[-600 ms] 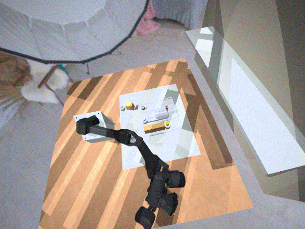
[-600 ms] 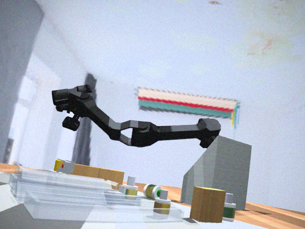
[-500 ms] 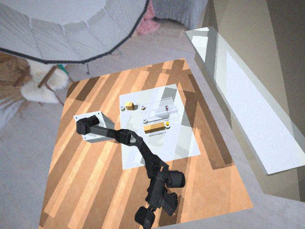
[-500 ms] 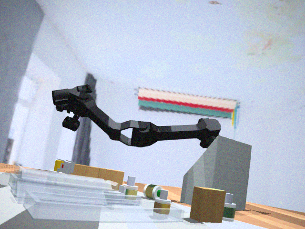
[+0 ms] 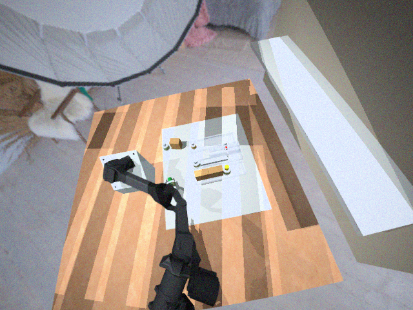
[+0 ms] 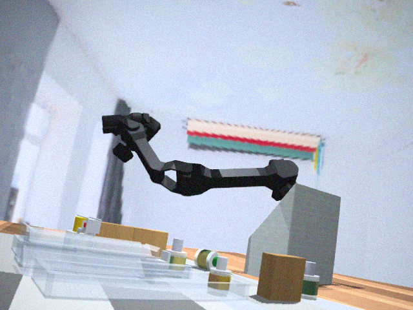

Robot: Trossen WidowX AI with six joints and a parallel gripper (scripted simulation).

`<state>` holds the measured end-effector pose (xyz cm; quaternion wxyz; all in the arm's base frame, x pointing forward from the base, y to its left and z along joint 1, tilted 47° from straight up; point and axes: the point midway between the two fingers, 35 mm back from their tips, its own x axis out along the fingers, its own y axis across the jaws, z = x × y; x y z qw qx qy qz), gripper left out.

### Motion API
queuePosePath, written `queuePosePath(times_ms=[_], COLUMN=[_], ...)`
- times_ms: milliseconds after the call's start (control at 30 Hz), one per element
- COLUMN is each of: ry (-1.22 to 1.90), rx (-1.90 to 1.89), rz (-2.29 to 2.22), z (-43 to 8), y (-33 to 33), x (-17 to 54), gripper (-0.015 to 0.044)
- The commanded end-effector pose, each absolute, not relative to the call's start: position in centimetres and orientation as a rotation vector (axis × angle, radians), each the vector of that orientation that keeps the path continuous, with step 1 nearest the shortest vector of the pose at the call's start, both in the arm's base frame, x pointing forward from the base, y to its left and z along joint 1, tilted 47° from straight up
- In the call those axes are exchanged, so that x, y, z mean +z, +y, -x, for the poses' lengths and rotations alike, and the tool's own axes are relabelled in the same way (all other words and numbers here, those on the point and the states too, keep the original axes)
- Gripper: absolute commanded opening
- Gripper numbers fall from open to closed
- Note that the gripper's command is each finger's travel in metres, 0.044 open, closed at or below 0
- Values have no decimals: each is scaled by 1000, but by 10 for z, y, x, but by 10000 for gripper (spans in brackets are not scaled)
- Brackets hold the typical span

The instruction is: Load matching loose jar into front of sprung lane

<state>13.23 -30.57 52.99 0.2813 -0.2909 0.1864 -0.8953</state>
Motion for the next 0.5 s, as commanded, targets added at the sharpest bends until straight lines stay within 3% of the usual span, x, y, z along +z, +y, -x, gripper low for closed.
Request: queuePosePath(times_ms=[0,467], ry=[310,-166], rx=[-2540,-2943], rz=[752,740], z=[-78,61], y=[-268,-118], x=[564,618], gripper=[440,440])
